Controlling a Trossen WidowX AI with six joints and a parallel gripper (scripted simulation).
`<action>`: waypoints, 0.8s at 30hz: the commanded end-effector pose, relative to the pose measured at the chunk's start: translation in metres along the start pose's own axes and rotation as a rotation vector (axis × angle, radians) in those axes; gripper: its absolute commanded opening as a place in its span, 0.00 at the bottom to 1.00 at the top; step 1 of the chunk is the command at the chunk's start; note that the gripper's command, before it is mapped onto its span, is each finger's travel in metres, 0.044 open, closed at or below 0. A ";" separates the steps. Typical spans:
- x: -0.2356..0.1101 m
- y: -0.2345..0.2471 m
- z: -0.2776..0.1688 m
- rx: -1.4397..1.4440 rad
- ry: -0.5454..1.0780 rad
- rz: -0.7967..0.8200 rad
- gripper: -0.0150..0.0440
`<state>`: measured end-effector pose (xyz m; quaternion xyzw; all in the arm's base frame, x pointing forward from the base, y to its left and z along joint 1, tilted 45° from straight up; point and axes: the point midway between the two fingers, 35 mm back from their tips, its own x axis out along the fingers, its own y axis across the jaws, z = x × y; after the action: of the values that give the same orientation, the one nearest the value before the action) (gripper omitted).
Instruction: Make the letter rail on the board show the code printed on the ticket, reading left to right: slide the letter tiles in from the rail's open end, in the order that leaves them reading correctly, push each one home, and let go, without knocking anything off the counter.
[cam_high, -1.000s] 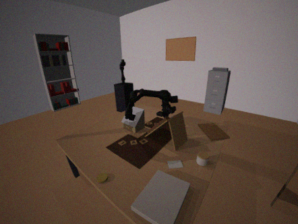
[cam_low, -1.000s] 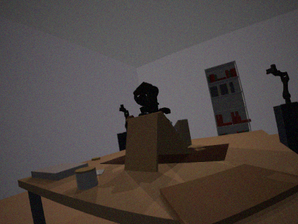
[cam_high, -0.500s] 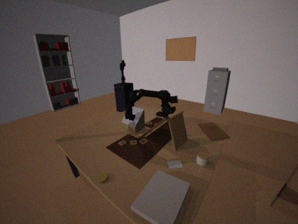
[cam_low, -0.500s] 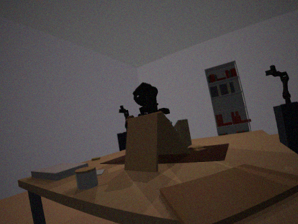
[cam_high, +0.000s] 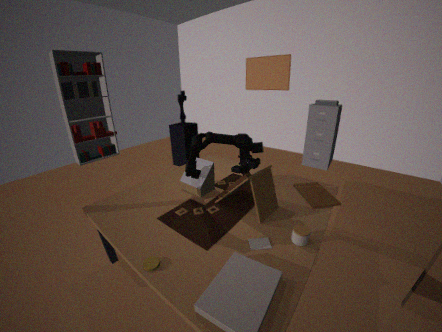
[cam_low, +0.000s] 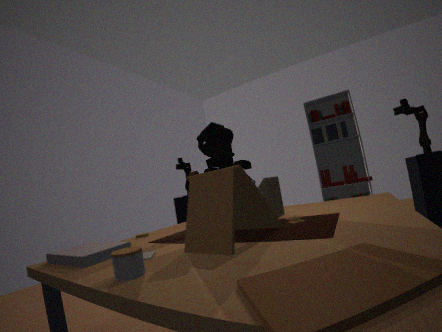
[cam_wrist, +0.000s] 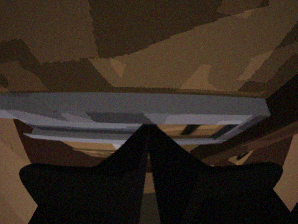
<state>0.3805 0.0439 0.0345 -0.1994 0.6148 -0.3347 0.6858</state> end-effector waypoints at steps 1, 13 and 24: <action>-0.002 -0.001 -0.001 -0.002 0.001 -0.007 0.25; -0.014 0.000 -0.012 -0.002 0.001 -0.007 0.25; -0.022 0.000 -0.020 -0.003 0.002 -0.007 0.25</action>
<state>0.3640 0.0610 0.0456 -0.2039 0.6135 -0.3359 0.6850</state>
